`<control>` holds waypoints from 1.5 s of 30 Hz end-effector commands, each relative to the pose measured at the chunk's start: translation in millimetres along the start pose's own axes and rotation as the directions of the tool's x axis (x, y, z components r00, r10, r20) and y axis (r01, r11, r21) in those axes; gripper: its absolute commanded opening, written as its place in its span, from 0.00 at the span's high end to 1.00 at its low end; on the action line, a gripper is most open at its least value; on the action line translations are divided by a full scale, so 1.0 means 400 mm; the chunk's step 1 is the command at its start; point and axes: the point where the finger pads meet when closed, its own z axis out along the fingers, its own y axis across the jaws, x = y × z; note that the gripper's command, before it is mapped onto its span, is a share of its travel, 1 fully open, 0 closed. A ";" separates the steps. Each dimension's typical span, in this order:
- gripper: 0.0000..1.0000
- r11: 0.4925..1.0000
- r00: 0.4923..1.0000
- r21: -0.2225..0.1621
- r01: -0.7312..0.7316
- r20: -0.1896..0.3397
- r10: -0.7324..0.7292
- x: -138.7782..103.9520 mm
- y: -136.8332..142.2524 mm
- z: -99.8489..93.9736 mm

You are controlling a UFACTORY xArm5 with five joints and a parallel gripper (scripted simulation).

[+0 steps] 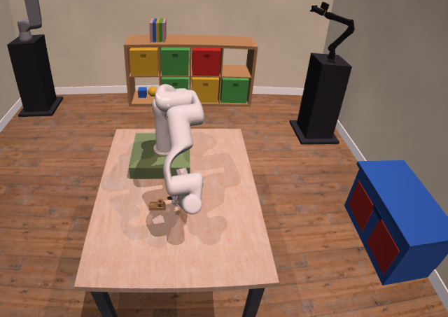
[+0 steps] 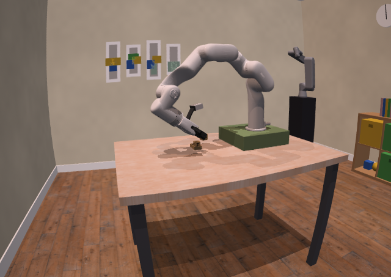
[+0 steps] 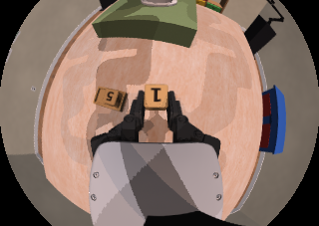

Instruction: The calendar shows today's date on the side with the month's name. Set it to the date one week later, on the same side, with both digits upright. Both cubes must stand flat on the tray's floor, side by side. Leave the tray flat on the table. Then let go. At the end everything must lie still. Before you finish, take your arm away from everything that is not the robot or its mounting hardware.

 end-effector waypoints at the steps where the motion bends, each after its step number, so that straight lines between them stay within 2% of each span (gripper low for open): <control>1: 0.73 1.000 1.000 0.000 0.000 -0.001 0.000 0.000 0.000 -0.005; 21: 0.73 1.000 1.000 0.000 0.000 -0.001 0.000 -0.009 0.000 0.002; 45: 0.73 1.000 1.000 0.000 0.000 -0.001 0.000 -0.079 0.000 0.050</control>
